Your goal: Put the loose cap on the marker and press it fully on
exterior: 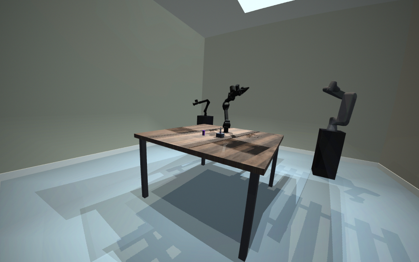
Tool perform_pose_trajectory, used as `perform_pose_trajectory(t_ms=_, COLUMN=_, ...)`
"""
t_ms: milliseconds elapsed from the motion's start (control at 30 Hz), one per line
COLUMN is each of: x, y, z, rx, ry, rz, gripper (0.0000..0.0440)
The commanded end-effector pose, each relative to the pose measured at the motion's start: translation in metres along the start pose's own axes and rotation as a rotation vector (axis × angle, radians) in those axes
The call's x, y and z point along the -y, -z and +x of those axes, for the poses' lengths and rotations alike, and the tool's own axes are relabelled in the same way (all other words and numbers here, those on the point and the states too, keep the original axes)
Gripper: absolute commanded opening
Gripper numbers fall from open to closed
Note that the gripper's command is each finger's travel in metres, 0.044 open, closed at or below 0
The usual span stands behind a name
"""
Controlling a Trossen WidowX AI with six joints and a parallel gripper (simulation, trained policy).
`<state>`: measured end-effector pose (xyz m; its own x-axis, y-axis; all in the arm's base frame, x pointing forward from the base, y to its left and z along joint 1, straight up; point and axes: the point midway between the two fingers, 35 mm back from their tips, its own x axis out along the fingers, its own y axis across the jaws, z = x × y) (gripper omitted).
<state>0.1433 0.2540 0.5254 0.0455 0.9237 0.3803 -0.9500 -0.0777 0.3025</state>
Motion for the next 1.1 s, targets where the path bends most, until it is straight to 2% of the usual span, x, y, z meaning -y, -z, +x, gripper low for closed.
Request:
perform_pose_trajectory(t_ms=0, x=0.003, y=0.001, z=-0.002, rx=-0.028, ry=0.02, rz=0.004, gripper=0.0329)
perform_pose_trajectory(t_ms=1067, x=0.054, y=0.03, z=-0.041, rx=-0.285, ry=0.285, rz=0.156, gripper=0.0341)
